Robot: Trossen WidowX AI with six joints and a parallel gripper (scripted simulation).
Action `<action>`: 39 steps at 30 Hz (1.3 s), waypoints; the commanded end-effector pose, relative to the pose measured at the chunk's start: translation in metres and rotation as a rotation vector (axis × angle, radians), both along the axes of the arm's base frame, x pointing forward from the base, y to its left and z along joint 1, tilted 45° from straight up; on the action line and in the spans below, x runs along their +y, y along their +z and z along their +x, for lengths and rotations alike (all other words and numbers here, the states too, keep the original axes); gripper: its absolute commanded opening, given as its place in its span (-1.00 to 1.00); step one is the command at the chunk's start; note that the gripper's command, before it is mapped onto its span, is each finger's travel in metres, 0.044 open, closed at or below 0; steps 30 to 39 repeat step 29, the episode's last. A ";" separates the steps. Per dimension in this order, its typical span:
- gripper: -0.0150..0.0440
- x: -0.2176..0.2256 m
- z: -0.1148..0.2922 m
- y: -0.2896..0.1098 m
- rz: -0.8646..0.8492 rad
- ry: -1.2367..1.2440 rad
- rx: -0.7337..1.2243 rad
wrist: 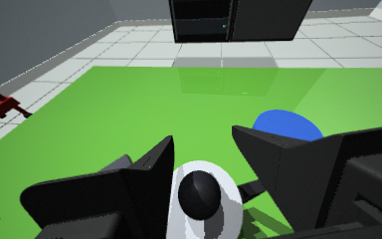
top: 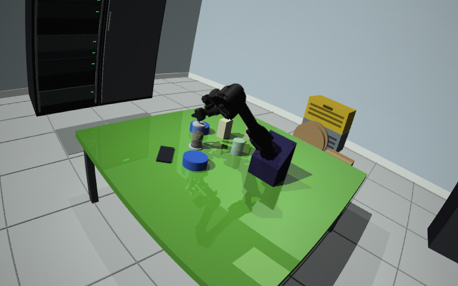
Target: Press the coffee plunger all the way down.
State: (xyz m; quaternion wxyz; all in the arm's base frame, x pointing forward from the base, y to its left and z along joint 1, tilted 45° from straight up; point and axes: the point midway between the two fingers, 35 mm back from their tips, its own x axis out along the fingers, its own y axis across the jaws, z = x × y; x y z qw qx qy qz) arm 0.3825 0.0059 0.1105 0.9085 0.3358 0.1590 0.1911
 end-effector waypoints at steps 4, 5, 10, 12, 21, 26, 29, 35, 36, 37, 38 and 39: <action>0.98 0.000 0.000 -0.001 -0.002 -0.004 0.003; 1.00 0.000 0.000 -0.001 -0.002 -0.004 0.003; 1.00 -0.008 -0.003 0.006 -0.005 -0.002 0.006; 1.00 -0.019 -0.009 0.016 -0.008 0.000 0.010; 1.00 -0.052 -0.042 0.053 -0.005 0.007 0.014; 1.00 -0.052 -0.042 0.053 -0.005 0.007 0.014; 1.00 -0.052 -0.042 0.053 -0.005 0.007 0.014; 1.00 -0.052 -0.042 0.053 -0.005 0.007 0.014; 1.00 -0.052 -0.042 0.053 -0.005 0.007 0.014; 1.00 -0.052 -0.042 0.053 -0.005 0.007 0.014; 1.00 -0.052 -0.042 0.053 -0.005 0.007 0.014; 1.00 -0.052 -0.042 0.053 -0.005 0.007 0.014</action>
